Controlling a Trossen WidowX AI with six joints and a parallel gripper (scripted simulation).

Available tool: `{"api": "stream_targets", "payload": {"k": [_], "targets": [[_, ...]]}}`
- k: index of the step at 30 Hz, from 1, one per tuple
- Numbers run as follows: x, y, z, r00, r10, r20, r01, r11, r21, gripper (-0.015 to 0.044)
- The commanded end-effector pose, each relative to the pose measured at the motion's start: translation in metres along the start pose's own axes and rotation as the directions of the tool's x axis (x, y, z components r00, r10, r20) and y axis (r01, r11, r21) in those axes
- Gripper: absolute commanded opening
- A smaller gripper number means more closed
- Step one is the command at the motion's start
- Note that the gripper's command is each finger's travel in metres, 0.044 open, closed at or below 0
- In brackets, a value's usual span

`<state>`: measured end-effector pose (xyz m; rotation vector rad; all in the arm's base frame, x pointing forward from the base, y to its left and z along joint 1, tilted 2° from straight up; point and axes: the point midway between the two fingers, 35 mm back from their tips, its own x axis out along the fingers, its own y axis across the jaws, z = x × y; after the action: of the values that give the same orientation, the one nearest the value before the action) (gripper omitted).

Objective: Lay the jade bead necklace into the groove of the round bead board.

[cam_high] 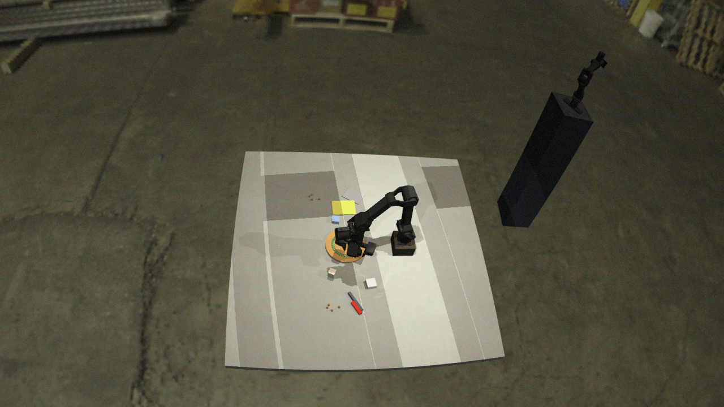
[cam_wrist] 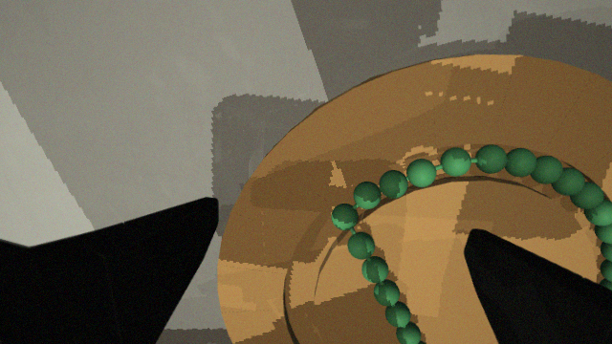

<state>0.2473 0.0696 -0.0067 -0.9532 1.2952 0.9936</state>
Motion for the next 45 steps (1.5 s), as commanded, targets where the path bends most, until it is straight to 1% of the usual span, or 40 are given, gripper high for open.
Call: {"api": "stream_targets", "payload": {"k": [1,13,15,17,19,22,25,28,30,32,34,36,42,43,45], "targets": [[-0.003,-0.001,0.001,1.000,-0.003,0.002,0.003,1.000,0.003,0.0440],[-0.003,-0.001,0.001,1.000,-0.003,0.002,0.003,1.000,0.003,0.0440],[-0.003,-0.002,0.001,1.000,-0.003,0.002,0.003,0.998,0.067,0.0388],[-0.006,-0.002,0.000,1.000,-0.003,0.002,0.003,0.969,0.245,0.0335],[-0.008,-0.003,-0.001,1.000,-0.004,0.002,0.002,0.902,0.433,0.0282],[-0.012,-0.004,-0.002,1.000,-0.004,0.002,0.001,0.734,0.679,0.0204],[-0.015,-0.005,-0.003,1.000,-0.004,0.002,0.000,0.502,0.865,0.0125],[-0.019,-0.006,-0.004,1.000,-0.004,0.002,-0.001,0.225,0.974,0.0120],[-0.022,-0.006,-0.005,1.000,-0.004,0.002,-0.002,0.027,1.000,0.0120],[-0.024,-0.007,-0.006,1.000,-0.004,0.002,-0.002,-0.171,0.985,0.0120],[-0.027,-0.007,-0.007,1.000,-0.004,0.002,-0.003,-0.359,0.933,0.0120],[-0.029,-0.008,-0.008,1.000,-0.004,0.001,-0.003,-0.471,0.882,0.0120],[-0.033,-0.008,-0.009,1.000,-0.004,0.001,-0.004,-0.757,0.654,0.0120],[-0.033,-0.008,-0.009,1.000,-0.004,0.001,-0.004,-0.785,0.619,0.0120],[-0.033,-0.008,-0.009,1.000,-0.004,0.001,-0.004,-0.793,0.609,0.0120]]}}
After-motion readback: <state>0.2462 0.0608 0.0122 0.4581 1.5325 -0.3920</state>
